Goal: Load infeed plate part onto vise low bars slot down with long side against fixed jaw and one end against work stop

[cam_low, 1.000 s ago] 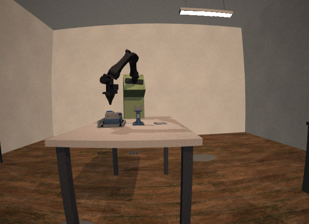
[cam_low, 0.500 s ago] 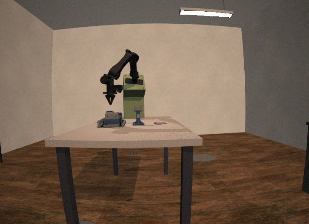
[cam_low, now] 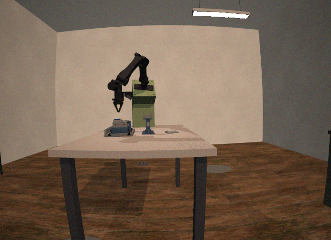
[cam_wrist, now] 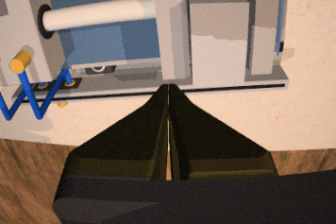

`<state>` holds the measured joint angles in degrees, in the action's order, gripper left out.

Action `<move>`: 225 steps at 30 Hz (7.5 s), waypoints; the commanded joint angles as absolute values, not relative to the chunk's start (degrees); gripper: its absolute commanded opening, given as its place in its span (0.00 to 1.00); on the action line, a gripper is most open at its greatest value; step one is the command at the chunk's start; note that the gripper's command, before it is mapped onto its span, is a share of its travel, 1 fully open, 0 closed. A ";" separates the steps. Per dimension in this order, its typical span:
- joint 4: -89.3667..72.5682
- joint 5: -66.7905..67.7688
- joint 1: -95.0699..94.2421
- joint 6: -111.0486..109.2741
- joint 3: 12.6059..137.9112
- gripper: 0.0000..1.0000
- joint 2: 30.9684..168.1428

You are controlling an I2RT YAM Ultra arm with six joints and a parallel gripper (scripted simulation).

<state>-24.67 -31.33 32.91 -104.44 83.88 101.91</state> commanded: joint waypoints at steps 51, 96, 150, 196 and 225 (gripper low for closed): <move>-22.85 -31.79 33.47 -108.90 84.75 0.00 103.04; -17.60 -29.32 30.44 -106.26 87.81 0.00 109.76; -18.88 -29.54 30.45 -106.38 88.52 0.00 109.48; -18.88 -29.59 30.54 -106.42 87.27 0.00 109.33; -17.67 -29.66 30.60 -106.52 85.71 0.00 108.42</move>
<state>-17.96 -29.17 29.63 -106.69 87.18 109.82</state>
